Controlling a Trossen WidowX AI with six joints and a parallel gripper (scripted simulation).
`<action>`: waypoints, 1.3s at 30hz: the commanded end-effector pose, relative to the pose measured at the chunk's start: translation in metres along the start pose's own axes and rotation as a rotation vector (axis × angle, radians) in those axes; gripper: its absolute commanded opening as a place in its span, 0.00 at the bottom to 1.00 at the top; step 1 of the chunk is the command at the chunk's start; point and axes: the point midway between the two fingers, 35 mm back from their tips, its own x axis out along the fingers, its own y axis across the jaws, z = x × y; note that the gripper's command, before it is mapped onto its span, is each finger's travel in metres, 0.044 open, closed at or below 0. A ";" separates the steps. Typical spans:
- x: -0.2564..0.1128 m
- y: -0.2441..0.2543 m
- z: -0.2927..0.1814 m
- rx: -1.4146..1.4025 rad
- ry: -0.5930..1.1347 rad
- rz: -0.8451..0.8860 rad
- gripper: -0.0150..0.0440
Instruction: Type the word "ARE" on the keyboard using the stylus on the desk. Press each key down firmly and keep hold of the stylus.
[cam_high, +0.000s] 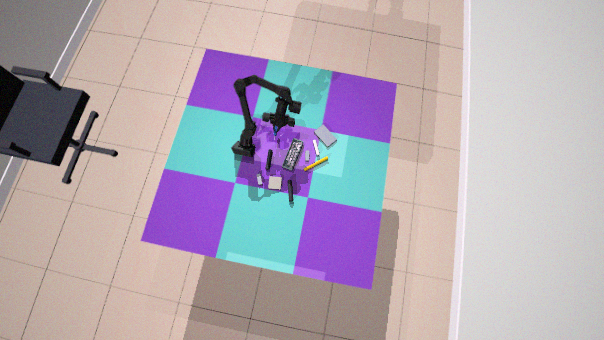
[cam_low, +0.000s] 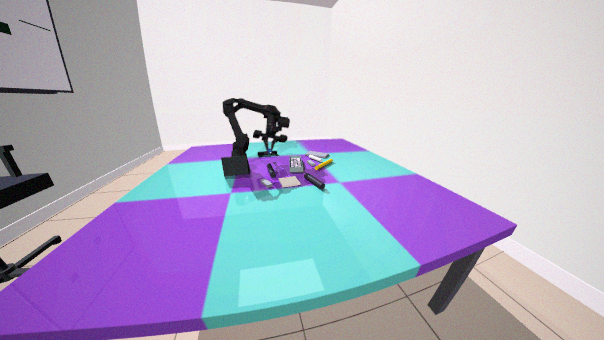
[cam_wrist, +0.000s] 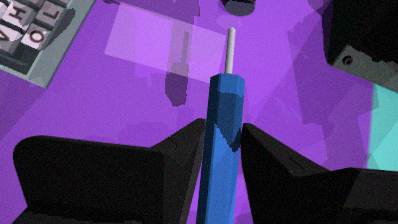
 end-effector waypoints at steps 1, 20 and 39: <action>0.000 0.008 0.008 -0.141 -0.028 0.003 0.25; 0.002 0.036 0.042 -0.735 -0.123 -0.045 0.25; 0.007 0.061 0.082 -1.318 -0.183 -0.161 0.25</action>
